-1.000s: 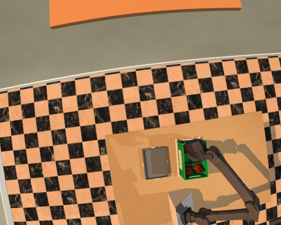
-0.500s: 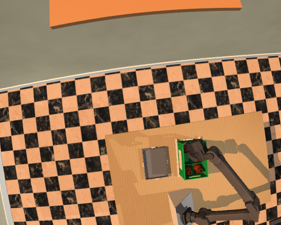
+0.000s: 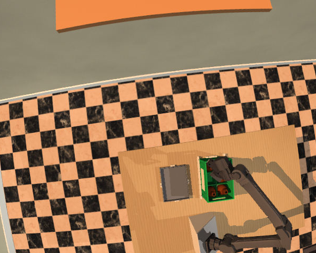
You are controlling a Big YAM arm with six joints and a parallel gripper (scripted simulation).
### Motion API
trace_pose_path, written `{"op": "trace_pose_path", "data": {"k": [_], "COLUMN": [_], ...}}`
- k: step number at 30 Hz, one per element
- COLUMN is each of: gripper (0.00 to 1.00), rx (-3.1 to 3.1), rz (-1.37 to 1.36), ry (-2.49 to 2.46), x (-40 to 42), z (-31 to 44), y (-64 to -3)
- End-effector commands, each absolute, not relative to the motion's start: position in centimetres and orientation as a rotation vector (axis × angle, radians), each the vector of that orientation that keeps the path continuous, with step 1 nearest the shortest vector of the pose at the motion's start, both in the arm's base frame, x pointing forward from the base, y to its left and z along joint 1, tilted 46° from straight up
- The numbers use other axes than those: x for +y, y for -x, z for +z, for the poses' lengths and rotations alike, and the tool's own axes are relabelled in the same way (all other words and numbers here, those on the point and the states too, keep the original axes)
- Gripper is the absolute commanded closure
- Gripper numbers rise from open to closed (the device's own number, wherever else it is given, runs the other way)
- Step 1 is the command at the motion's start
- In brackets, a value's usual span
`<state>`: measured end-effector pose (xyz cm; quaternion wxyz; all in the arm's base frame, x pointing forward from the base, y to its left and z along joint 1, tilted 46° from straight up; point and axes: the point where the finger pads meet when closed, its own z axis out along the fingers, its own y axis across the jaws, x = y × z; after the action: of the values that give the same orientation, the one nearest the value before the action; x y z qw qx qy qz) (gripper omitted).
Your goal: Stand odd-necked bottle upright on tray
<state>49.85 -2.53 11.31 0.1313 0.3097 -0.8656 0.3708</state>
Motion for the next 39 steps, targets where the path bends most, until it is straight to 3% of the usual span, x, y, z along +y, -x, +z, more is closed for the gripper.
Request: {"op": "trace_pose_path", "data": {"k": [1,39], "gripper": [0.39,0.39], "rx": [-2.541,-2.522], "rz": [1.083,1.080], "ry": [-0.857,-0.878], "x": [-3.4,-5.9], "z": [11.7,8.8], "y": [-50.7,-50.6]}}
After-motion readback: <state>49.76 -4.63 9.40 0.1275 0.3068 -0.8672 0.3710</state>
